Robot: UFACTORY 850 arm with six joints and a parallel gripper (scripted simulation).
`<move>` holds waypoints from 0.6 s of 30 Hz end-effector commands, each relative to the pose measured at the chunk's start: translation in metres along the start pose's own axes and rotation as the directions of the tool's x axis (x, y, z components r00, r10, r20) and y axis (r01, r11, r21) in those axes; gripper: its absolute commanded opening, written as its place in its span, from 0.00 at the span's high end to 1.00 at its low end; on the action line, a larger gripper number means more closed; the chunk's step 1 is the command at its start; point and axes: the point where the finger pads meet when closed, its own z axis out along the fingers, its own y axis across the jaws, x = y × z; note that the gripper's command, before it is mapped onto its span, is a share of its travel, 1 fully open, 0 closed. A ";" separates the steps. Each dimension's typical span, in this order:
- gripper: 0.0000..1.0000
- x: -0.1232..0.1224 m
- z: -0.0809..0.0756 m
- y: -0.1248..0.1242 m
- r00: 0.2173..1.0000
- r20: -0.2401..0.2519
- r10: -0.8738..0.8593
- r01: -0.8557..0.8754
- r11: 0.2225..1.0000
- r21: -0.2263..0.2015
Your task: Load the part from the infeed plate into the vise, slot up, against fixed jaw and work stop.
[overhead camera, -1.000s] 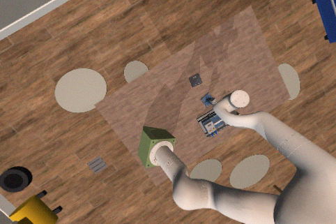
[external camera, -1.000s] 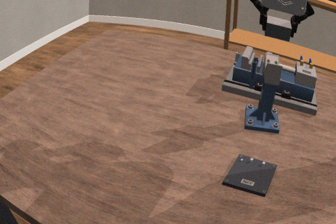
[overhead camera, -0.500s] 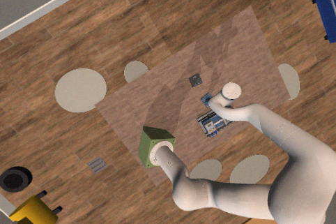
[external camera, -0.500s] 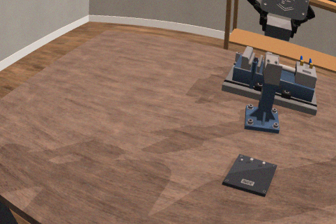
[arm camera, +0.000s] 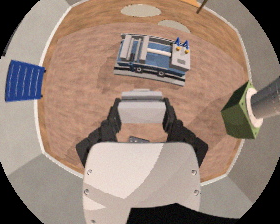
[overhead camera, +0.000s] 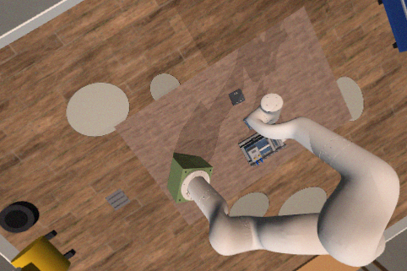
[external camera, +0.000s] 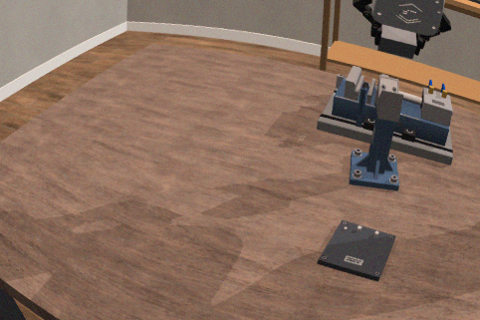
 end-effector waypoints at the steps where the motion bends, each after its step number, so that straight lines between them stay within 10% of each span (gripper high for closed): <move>1: 1.00 0.000 -0.001 -0.001 1.000 -0.017 0.002 -0.002 1.000 0.001; 18: 1.00 -0.001 -0.001 -0.001 0.995 -0.095 0.002 -0.002 1.000 0.001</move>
